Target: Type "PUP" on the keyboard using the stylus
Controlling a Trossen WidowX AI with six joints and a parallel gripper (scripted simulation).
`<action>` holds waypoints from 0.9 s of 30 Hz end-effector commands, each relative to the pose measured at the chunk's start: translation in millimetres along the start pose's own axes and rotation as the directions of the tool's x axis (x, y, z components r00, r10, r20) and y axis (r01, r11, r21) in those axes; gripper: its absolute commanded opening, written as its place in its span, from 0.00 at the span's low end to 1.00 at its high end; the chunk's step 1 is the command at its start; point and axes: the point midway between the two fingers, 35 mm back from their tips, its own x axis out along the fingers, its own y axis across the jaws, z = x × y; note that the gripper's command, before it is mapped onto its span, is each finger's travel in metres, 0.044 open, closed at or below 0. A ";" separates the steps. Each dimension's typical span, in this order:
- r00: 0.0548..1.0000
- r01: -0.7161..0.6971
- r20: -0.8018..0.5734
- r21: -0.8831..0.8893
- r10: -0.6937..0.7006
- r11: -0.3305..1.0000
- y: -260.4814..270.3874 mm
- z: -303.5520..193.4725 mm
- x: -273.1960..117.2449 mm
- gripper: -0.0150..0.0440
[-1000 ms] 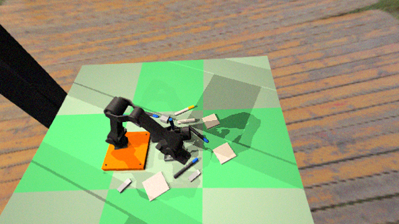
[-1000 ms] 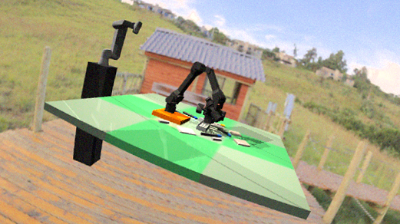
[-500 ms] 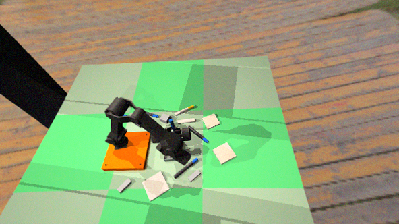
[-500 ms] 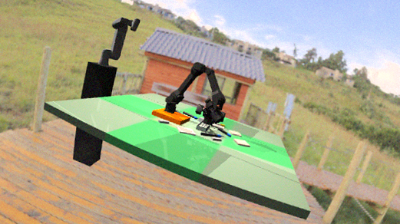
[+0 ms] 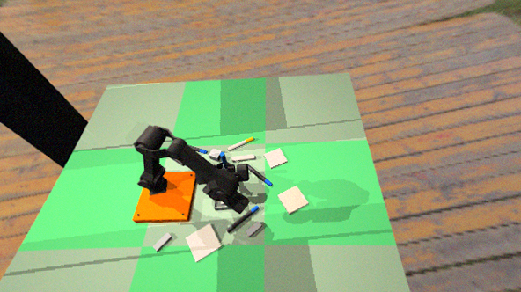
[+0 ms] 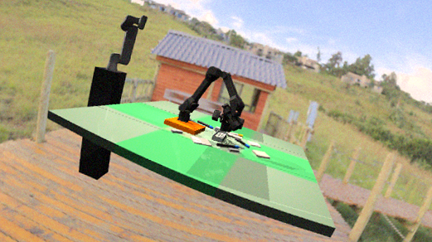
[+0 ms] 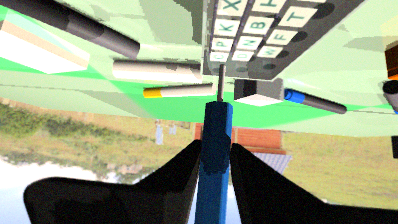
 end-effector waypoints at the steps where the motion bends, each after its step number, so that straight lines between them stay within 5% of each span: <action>1: 1.000 -0.010 0.003 -0.013 0.010 1.000 1.1 -17.3 -10.3 0.39; 27: 0.910 -0.413 0.055 0.228 0.412 0.882 -45.0 -0.7 -68.0 0.25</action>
